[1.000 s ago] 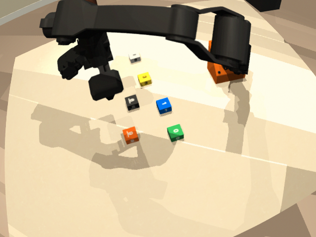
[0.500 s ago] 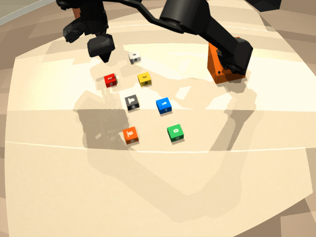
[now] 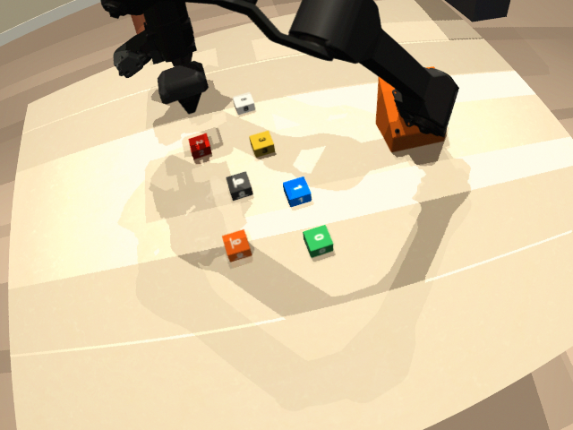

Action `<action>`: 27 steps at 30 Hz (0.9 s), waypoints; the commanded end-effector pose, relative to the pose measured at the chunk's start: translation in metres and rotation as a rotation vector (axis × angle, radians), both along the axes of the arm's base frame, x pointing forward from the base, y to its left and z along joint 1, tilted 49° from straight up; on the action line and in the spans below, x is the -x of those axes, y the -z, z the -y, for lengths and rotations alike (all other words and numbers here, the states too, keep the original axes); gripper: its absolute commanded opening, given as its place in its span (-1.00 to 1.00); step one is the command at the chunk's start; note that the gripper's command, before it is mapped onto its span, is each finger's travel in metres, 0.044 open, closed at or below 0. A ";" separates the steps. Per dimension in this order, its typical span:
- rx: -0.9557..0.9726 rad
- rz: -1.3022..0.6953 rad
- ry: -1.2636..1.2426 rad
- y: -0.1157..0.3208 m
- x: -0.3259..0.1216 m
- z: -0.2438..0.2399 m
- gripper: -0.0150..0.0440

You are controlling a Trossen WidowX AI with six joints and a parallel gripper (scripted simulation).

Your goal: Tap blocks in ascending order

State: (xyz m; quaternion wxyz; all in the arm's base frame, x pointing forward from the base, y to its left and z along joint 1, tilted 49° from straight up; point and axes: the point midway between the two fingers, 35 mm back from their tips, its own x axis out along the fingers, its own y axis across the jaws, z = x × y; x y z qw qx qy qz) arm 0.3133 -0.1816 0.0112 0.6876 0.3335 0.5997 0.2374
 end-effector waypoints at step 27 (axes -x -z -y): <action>-0.023 -0.044 0.046 -0.171 0.091 -0.181 0.78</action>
